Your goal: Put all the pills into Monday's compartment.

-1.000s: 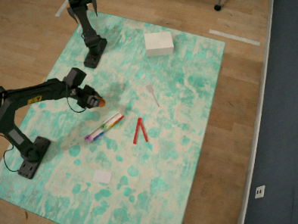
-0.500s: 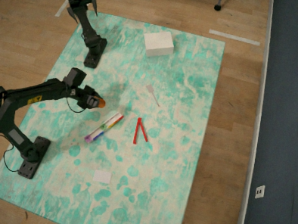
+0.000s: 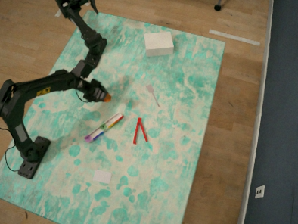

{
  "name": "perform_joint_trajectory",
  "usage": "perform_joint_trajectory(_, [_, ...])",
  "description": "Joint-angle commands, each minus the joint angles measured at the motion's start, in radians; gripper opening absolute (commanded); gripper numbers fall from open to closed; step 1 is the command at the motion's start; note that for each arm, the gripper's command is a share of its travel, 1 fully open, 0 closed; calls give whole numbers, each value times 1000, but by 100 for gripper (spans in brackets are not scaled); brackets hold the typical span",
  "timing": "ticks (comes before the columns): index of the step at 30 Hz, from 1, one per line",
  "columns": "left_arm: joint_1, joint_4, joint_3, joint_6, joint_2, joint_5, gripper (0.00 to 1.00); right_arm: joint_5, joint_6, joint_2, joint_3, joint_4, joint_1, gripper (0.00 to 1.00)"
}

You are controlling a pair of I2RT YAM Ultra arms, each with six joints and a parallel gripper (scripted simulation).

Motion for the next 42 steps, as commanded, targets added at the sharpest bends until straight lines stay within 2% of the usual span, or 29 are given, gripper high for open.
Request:
perform_joint_trajectory(1, [90, -3, 27, -7, 30, -11, 100, 21, 5, 76, 161, -76, 14, 36])
perform_joint_trajectory(5, [194, -3, 30, -7, 34, -12, 100, 22, 5, 194, 347, -154, 16, 36])
perform_joint_trajectory(7, [194, -3, 30, -7, 34, -12, 100, 22, 5, 194, 347, -154, 16, 36])
perform_joint_trajectory(8, [216, 0, 30, -6, 35, -12, 100, 23, 9, 231, 422, -192, 16, 36])
perform_joint_trajectory(12, [282, -4, 32, -7, 37, -12, 100, 23, 8, 328, 594, -255, 19, 36])
perform_joint_trajectory(17, [304, -2, 32, -7, 38, -12, 100, 8, 1, 424, 790, -332, 20, 36])
perform_joint_trajectory(22, [305, -2, 32, -7, 38, -12, 100, -15, -3, 484, 912, -389, 9, 36])
perform_joint_trajectory(30, [305, -2, 32, -7, 38, -12, 100, 3, -10, 511, 968, -393, 5, 36])
perform_joint_trajectory(37, [298, -1, 22, -3, 29, -6, 100, 84, -148, 469, 895, -217, 28, 36])
perform_joint_trajectory(39, [298, -1, 22, -3, 29, -6, 100, 124, -222, 447, 841, -145, 39, 36])
perform_joint_trajectory(41, [298, -1, 22, -3, 29, -6, 100, 124, -222, 447, 841, -145, 39, 36])
perform_joint_trajectory(42, [298, -1, 22, -3, 29, -6, 100, 141, -278, 420, 778, -64, 43, 36])
